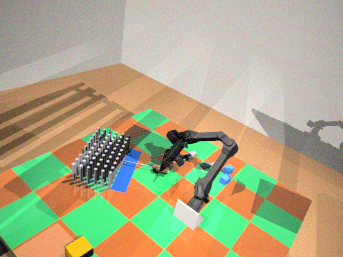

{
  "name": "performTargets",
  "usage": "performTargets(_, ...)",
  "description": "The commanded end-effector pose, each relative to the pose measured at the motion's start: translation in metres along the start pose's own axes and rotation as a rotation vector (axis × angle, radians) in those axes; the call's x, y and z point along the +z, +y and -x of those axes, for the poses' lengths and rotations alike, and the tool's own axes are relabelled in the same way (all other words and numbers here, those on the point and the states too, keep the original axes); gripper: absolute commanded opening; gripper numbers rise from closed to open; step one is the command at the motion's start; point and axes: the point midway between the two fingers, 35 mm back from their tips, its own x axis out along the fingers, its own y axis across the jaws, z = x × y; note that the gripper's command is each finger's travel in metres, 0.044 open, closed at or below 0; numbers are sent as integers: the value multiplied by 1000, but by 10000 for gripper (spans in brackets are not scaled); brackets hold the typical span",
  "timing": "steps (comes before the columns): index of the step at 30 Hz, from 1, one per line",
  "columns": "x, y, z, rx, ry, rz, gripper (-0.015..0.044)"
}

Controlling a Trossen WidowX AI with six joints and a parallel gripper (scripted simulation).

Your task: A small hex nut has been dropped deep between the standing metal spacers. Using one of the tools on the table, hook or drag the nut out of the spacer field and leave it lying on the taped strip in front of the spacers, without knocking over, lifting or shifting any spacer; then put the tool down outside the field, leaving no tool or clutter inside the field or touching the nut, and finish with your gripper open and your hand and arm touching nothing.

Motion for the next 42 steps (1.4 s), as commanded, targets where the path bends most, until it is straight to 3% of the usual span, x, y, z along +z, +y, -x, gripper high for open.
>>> performTargets(1,-4,1,5,5,7,-1,0)
performTargets(13,-7,-1,13,5,8,-3,0)
performTargets(24,26,-7,36,3,5,2,0)
performTargets(42,-16,-22,103,-8,7,-3,0)
